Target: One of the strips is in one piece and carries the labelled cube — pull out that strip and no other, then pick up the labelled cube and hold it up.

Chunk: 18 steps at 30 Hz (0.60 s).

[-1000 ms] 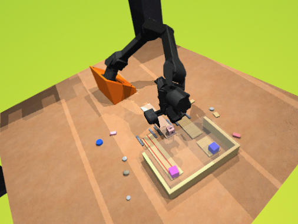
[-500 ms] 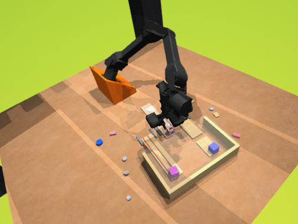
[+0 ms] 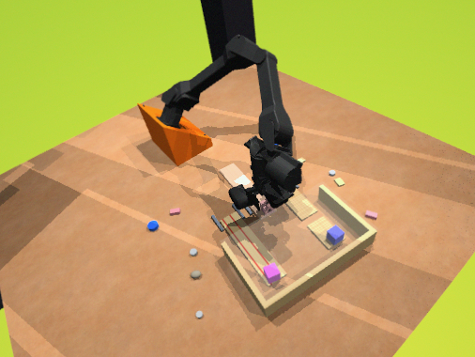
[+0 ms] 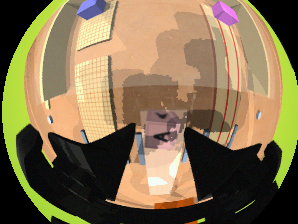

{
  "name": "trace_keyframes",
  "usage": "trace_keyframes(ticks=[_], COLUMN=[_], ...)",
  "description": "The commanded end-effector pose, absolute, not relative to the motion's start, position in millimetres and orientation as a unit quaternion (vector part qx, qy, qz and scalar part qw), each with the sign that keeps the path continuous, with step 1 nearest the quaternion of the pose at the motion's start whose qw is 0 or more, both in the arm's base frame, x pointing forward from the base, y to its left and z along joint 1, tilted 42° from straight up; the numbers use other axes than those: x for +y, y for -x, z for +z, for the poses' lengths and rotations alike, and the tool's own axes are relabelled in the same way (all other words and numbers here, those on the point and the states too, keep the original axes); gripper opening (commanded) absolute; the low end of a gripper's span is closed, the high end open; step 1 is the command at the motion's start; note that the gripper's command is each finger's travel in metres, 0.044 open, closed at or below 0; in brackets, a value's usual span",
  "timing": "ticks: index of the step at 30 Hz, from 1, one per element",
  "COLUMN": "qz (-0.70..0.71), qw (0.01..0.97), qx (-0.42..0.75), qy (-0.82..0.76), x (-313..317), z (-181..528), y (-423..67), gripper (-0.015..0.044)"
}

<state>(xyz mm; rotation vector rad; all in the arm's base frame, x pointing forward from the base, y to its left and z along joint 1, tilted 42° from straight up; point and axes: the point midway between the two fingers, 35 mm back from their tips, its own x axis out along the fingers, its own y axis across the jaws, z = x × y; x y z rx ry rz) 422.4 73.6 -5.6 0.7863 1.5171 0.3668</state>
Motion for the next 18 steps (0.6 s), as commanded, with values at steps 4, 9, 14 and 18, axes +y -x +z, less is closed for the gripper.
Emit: trace_keyframes(ticks=[4,9,14,18], qz=[0.16,0.161,0.161,0.161], qw=[0.639,0.641,0.641,0.641], qx=[0.667,0.666,0.666,0.666], qy=[-0.348,-0.345,-0.345,-0.345], x=[81.7,82.0,82.0,82.0], z=[-14.3,-14.3,-14.3,-14.3], y=[-421.6,-422.0,-422.0,-422.0], gripper=[0.025,0.0224,0.0132,0.0105])
